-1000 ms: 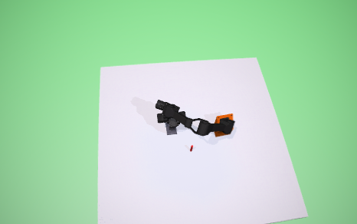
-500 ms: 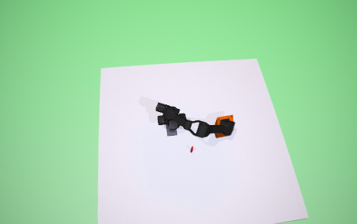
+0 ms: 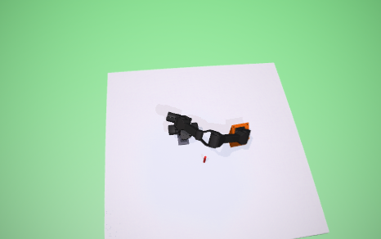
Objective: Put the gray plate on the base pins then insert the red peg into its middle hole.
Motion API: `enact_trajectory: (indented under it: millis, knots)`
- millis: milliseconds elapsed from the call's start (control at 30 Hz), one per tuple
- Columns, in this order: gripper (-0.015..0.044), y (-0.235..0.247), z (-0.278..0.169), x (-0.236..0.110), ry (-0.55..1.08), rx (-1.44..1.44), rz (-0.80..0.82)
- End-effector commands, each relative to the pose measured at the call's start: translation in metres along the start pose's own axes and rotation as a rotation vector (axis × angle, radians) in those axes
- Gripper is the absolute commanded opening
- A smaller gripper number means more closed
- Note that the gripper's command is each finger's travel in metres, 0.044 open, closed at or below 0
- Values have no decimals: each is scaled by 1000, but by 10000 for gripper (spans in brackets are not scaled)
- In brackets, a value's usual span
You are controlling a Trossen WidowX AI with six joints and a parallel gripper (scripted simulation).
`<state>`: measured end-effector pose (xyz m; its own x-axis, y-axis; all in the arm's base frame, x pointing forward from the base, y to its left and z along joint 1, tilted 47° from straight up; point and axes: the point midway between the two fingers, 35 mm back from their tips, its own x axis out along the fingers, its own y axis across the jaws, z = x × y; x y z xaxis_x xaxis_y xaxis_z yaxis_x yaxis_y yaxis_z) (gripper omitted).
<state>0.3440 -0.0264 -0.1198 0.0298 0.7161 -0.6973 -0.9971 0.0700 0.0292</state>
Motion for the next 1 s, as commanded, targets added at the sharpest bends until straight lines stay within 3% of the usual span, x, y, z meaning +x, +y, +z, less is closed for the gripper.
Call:
enact_trajectory:
  millis: [0, 167, 733, 967]
  knots:
    - [0, 0, 0, -1, 0, -1, -1]
    - [0, 0, 0, -1, 0, -1, -1]
    - [440, 0, 0, -1, 0, -1, -1]
    - [440, -1, 0, -4, 1, 0, -2]
